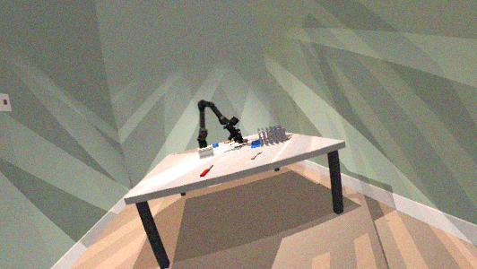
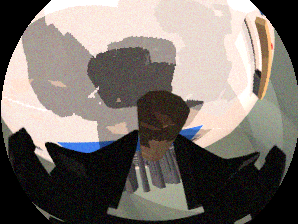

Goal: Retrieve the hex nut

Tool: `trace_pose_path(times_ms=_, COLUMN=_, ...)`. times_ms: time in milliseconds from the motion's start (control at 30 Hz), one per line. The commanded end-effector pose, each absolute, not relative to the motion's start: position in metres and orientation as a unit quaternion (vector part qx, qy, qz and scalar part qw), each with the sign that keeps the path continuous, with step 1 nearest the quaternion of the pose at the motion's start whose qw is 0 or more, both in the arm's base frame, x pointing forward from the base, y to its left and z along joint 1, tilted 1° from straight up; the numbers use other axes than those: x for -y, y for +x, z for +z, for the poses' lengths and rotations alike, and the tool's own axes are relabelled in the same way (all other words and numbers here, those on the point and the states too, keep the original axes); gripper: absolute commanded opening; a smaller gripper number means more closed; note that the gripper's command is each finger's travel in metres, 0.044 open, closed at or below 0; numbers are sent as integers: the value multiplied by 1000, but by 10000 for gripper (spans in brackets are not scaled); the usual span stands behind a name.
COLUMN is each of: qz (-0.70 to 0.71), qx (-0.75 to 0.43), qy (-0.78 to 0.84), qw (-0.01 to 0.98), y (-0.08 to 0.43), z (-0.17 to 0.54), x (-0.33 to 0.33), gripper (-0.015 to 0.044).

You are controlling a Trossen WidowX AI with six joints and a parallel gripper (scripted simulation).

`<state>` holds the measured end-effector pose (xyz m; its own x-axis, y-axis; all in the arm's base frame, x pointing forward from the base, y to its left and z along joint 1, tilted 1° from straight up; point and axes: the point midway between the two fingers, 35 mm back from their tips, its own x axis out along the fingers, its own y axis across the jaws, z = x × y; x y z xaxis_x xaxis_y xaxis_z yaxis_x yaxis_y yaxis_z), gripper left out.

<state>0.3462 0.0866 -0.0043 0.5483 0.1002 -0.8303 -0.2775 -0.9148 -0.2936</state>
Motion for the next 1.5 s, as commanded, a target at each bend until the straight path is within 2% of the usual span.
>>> trace_pose_path(times_ms=0, qz=470, qx=-49, qy=-858, qw=199, y=351, z=-3, x=-87, gripper=0)
trace_pose_path(times_ms=1467, qz=469, qx=-49, qy=-859, qw=199, y=380, z=-1, x=-78, gripper=0)
